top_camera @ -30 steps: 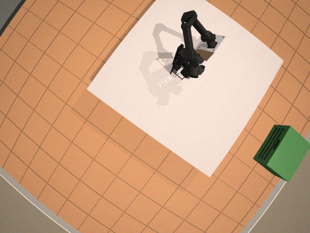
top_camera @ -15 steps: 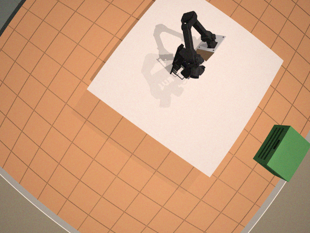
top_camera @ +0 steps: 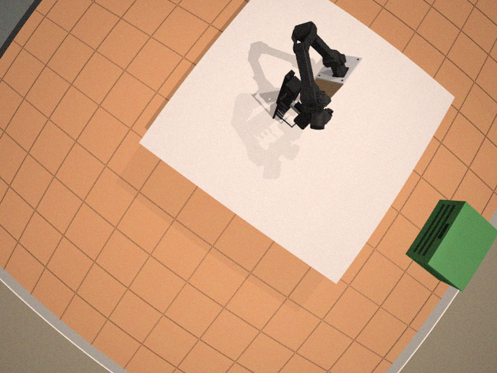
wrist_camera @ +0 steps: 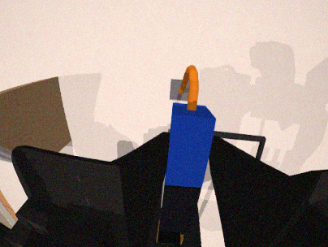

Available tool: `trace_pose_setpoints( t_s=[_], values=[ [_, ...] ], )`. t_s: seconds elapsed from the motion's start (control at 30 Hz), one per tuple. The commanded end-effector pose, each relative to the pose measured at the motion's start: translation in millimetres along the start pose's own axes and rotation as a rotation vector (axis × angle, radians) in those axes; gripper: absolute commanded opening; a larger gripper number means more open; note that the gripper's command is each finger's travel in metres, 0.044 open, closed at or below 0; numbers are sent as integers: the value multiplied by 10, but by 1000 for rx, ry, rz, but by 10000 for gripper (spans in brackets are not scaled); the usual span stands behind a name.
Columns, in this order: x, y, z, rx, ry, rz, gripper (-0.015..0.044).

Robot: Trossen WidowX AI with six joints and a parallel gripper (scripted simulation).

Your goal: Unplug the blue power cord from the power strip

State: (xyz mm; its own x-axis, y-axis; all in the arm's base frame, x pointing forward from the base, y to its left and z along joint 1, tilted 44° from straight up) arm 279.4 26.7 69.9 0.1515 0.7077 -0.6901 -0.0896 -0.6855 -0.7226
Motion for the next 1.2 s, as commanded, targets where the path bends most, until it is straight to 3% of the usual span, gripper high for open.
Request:
trace_pose_setpoints(
  t_s=[0.0,0.4,0.57,1.17],
  values=[
    [-11,-4,3,0,2,1,131],
    [188,-50,-31,-1,2,-2,440],
    [588,-128,-51,-1,3,-3,440],
    [588,-128,-51,-1,3,-3,440]
  ],
)
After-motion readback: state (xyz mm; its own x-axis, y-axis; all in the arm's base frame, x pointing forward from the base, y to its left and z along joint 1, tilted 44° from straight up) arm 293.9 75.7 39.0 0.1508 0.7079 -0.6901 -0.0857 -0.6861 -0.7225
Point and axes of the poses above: the point midway between the two fingers, 35 mm back from their tips, its own y axis out along the fingers, its own z axis across the jaws, x = y × z, the point moved 7 cm from there along -y, back along the fingers, and after that the axes turned 5 degrees about -y, right-handed, at the moved point
